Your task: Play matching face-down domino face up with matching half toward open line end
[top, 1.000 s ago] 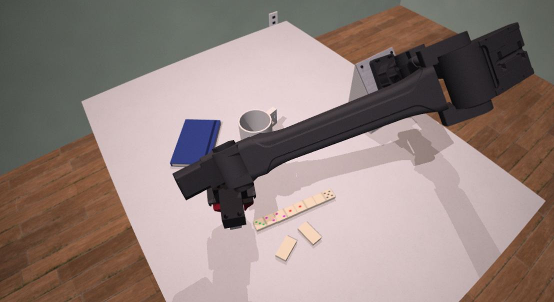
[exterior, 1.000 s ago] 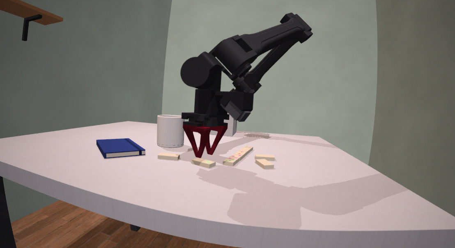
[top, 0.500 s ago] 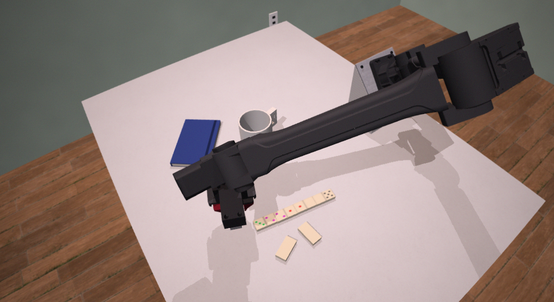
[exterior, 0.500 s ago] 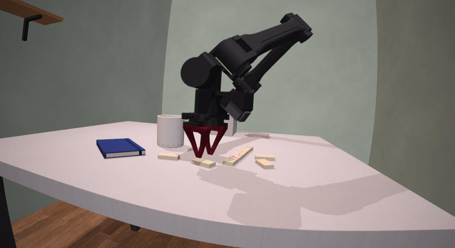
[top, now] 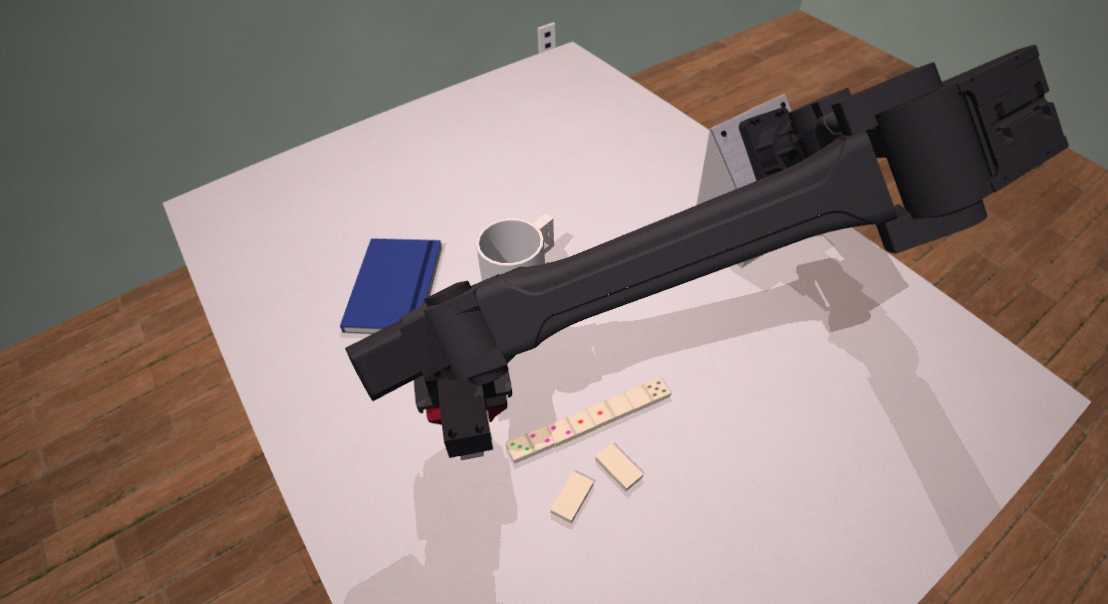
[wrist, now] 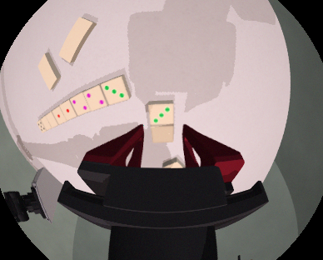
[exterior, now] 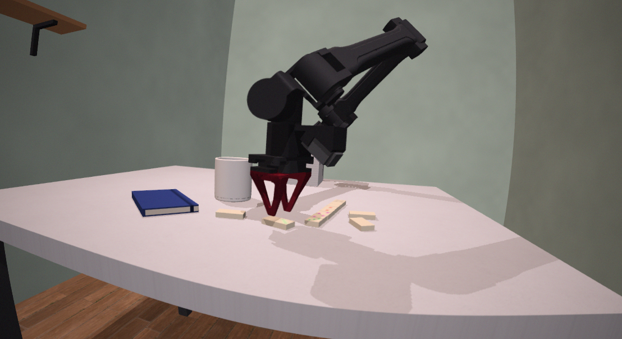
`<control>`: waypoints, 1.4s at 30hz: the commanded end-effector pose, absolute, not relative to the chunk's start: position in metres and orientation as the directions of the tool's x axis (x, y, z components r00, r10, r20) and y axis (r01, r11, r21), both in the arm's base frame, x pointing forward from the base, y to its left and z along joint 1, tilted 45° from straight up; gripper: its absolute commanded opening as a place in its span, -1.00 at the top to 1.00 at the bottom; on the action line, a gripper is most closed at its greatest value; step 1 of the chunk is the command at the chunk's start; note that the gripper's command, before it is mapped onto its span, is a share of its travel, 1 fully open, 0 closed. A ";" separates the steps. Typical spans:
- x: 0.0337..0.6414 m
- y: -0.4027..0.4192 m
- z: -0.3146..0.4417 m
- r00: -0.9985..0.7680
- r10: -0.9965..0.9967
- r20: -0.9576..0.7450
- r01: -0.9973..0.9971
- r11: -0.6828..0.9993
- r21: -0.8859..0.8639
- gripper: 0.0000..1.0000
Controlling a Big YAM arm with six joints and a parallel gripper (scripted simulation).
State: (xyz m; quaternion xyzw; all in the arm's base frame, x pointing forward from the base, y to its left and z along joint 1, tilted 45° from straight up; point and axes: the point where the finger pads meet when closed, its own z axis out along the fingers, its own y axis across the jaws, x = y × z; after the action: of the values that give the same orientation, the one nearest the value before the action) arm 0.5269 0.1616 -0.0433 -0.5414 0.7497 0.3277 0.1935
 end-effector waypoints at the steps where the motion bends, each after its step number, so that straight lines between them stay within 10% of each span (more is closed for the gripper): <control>1: 0.528 0.163 -0.042 -0.329 -0.683 -0.652 -0.942 0.193 0.273 0.13; 42: 0.527 0.177 -0.059 -0.336 -0.680 -0.652 -0.940 0.197 0.279 0.13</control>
State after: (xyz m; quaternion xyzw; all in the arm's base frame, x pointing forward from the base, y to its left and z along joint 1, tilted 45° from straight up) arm 0.5244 0.1802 -0.0561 -0.5486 0.7440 0.3277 0.1954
